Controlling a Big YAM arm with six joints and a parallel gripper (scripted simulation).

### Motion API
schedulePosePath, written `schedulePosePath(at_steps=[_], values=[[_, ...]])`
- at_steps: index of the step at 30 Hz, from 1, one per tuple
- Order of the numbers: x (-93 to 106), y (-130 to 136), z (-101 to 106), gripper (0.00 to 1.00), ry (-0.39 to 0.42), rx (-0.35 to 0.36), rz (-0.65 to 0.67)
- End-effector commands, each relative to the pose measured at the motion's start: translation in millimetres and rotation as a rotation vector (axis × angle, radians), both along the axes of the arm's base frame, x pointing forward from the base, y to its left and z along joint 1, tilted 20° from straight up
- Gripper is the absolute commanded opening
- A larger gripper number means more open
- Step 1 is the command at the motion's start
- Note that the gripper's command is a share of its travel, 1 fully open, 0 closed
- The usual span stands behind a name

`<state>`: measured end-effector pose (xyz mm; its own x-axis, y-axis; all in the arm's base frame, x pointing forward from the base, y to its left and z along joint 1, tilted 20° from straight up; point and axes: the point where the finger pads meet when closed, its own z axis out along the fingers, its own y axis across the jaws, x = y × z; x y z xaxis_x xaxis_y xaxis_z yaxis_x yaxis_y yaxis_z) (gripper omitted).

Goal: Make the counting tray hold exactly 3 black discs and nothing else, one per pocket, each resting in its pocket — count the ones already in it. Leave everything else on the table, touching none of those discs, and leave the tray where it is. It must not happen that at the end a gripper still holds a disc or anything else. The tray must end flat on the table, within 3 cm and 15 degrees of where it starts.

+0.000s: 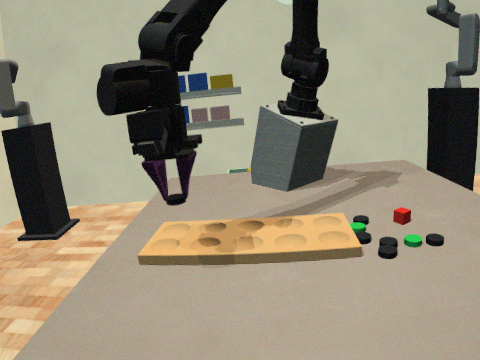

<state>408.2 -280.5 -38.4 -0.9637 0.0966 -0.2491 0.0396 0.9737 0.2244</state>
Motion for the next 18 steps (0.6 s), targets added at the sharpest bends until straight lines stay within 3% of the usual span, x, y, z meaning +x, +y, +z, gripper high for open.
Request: schedulePosePath(at_steps=[1,7,8,14,18], values=[[-10.2,-55.9,2.7,0.0,-0.035,-0.03,0.003],[-4.2,-49.5,1.7,0.0,-0.037,-0.029,0.025],[4.2,-51.5,13.7,0.0,-0.065,-0.058,0.033],[-0.7,-23.0,-60.9,0.0,-0.016,-0.01,0.012],[7.5,-29.4,-84.7,0.0,-0.026,-0.021,-0.005]])
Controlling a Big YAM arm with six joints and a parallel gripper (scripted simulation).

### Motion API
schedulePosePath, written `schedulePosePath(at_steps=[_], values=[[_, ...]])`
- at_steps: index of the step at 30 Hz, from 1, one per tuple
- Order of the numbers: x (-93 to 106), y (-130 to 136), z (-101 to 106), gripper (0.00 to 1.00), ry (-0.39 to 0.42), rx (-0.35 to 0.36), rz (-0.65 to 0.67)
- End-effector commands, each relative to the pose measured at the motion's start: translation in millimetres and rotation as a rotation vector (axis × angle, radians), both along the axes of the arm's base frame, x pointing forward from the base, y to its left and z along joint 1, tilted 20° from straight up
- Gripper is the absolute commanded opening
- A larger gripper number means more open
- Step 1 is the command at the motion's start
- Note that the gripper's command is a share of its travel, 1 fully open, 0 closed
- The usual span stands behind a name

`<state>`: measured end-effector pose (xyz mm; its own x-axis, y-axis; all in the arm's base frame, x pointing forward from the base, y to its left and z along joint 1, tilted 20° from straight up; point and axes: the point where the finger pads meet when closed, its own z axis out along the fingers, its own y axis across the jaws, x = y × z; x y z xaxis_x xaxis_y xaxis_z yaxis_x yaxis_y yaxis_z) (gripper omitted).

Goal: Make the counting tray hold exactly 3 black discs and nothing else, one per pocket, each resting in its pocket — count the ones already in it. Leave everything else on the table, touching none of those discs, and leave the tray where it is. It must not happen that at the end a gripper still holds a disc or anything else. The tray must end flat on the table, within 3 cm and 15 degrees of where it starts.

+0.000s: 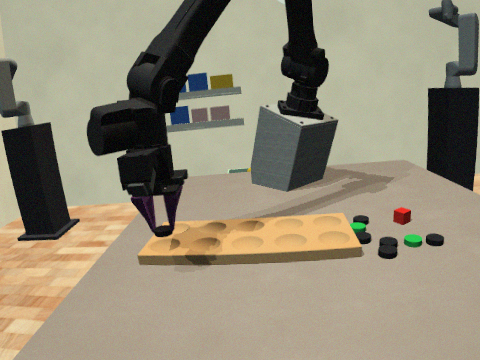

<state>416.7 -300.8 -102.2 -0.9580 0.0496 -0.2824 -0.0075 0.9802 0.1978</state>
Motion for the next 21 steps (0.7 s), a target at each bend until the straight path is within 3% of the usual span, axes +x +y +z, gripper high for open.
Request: schedulePosePath(at_steps=[1,3,4,9,10,11,21], values=[[-4.9,-14.9,-22.3,0.0,0.006,0.007,-0.06],[-5.3,-14.4,-22.8,0.0,0.007,0.007,-0.06],[2.4,-21.5,-1.9,0.0,-0.025,-0.02,-0.06],[16.2,-11.0,-0.9,0.0,-0.029,-0.022,-0.029],[18.3,-12.4,-5.0,0.0,-0.031,-0.025,-0.029],[12.2,-12.0,-21.9,0.0,-0.01,-0.006,-0.037],[14.0,-13.8,-28.6,0.0,-0.011,-0.007,-0.044]])
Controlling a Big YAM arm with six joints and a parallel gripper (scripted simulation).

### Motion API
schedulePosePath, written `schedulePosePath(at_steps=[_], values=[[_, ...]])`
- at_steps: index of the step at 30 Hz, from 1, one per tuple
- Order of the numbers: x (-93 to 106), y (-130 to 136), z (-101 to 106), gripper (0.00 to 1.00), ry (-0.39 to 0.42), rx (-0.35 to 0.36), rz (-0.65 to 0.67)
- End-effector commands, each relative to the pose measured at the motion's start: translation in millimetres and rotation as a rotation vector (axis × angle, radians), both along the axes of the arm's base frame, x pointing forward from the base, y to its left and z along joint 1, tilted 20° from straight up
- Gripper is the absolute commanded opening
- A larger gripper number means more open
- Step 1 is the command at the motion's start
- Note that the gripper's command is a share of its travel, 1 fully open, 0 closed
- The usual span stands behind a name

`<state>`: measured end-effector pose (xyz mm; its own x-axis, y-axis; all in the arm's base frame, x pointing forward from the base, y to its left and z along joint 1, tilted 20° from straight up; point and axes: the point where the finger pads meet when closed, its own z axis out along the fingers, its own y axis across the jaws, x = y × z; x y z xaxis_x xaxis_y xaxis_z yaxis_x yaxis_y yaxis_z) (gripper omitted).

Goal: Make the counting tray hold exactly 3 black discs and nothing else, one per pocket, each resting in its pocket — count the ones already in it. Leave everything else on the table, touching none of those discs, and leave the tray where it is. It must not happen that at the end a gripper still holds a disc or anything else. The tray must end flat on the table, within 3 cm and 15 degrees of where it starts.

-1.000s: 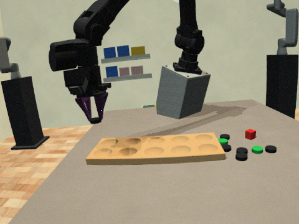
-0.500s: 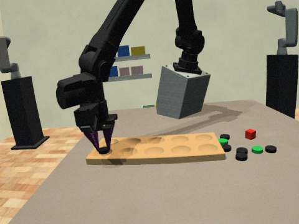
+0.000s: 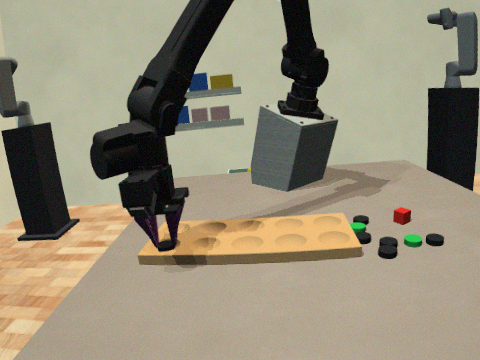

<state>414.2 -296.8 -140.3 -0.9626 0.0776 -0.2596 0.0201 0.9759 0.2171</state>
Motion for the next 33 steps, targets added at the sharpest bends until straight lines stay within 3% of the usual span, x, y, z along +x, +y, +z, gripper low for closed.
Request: schedulePosePath(at_steps=[1,13,14,33], values=[[16.5,-17.8,9.4,0.0,-0.033,-0.028,-0.021],[17.0,-14.4,9.4,0.0,-0.032,-0.026,-0.016],[17.0,-14.4,9.4,0.36,-0.032,-0.026,-0.016],[17.0,-14.4,9.4,0.36,-0.032,-0.026,-0.016]])
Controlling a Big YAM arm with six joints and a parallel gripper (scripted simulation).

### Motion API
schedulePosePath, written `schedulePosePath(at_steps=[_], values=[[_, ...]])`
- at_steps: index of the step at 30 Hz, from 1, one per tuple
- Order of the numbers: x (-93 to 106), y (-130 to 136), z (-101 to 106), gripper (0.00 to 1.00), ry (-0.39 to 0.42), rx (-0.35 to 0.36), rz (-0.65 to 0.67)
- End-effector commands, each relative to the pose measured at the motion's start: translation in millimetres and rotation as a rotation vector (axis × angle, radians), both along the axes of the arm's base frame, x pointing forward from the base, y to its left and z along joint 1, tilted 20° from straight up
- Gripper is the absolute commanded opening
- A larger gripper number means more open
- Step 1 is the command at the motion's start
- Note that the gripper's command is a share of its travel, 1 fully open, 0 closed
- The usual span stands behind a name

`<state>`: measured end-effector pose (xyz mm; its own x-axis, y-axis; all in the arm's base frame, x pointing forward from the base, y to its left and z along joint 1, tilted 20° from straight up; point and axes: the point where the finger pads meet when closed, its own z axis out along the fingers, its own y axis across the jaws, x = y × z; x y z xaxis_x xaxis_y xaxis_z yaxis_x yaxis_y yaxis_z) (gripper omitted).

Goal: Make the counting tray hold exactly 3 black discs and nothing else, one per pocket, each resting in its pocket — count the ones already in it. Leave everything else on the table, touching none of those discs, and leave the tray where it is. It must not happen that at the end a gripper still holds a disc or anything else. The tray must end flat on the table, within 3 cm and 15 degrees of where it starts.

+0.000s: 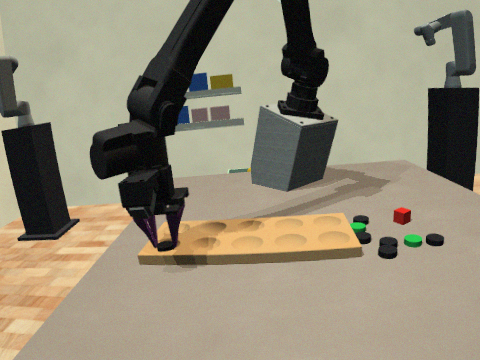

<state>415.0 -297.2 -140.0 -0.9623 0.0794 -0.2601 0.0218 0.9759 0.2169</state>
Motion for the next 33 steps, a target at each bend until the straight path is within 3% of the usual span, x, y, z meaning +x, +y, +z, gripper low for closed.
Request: schedulePosePath(at_steps=[1,14,16,18,20,24,25,28,30,31,32,33], values=[[16.3,-14.0,9.2,0.36,-0.031,-0.025,-0.014],[16.3,-14.0,9.2,0.36,-0.031,-0.025,-0.014],[13.2,-19.0,26.1,0.36,-0.038,-0.031,-0.023],[-4.8,-16.4,32.1,0.36,-0.023,-0.02,-0.014],[-4.8,-16.4,32.1,0.36,-0.023,-0.02,-0.014],[-18.8,-26.5,82.1,0.36,-0.027,-0.022,-0.014],[-10.2,-35.4,89.0,0.36,-0.044,-0.039,-0.014],[-13.4,-46.2,120.7,0.36,-0.054,-0.051,-0.014],[-14.3,-47.0,124.1,0.36,-0.054,-0.051,-0.013],[-7.0,-38.2,124.1,0.45,-0.054,-0.051,0.008],[-8.6,-29.9,103.5,0.45,-0.026,-0.022,0.017],[-8.7,-30.0,103.5,0.45,-0.025,-0.022,0.017]])
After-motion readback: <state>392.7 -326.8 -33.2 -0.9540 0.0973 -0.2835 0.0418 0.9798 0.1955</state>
